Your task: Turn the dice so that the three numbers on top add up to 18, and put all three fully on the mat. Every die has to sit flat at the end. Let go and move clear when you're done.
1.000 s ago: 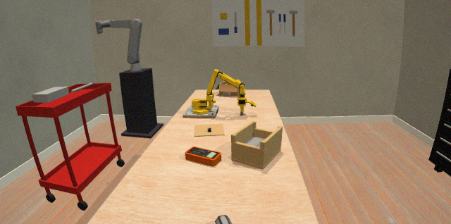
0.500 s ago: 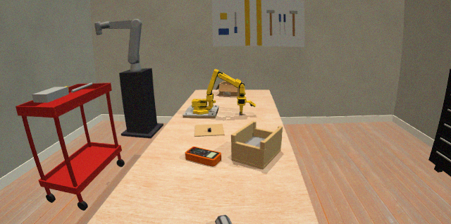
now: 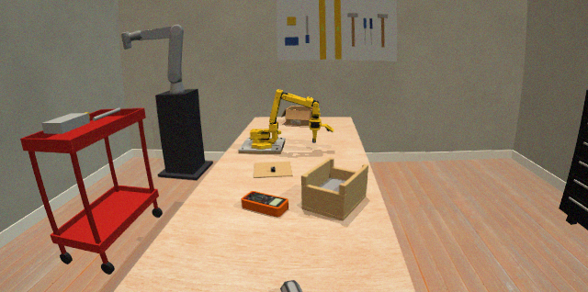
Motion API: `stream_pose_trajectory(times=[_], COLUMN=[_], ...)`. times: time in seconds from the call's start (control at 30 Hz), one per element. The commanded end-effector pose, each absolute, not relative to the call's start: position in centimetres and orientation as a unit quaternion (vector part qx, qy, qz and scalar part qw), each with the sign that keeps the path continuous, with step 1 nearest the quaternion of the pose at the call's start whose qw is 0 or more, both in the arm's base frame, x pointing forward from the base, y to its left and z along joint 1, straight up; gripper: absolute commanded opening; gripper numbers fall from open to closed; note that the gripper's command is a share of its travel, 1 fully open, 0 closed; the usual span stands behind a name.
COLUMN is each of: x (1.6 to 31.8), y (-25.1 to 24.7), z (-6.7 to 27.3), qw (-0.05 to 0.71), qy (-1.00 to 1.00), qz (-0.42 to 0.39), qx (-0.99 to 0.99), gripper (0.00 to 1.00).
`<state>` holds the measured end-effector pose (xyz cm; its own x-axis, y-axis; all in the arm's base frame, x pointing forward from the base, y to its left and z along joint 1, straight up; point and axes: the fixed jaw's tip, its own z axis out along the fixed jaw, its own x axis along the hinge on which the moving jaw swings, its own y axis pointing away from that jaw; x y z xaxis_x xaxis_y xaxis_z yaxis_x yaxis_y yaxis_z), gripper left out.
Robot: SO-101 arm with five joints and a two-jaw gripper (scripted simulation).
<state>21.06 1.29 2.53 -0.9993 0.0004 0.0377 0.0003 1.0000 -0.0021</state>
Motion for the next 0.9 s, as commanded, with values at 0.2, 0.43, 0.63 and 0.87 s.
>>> stream_pose_trajectory(times=[0.2,0.43,0.63,0.87], x=[21.2,21.4,21.9,22.2], y=[1.5,1.3,0.9,0.5], z=[3.4,3.3,3.3,3.4], qw=[0.012,-0.013,-0.076,-0.137], qy=[-1.000,-1.000,-0.997,-0.990], qz=[0.000,0.000,-0.001,-0.001], qx=[0.001,-0.002,-0.009,-0.016], gripper=[0.00,0.00,0.00,0.00])
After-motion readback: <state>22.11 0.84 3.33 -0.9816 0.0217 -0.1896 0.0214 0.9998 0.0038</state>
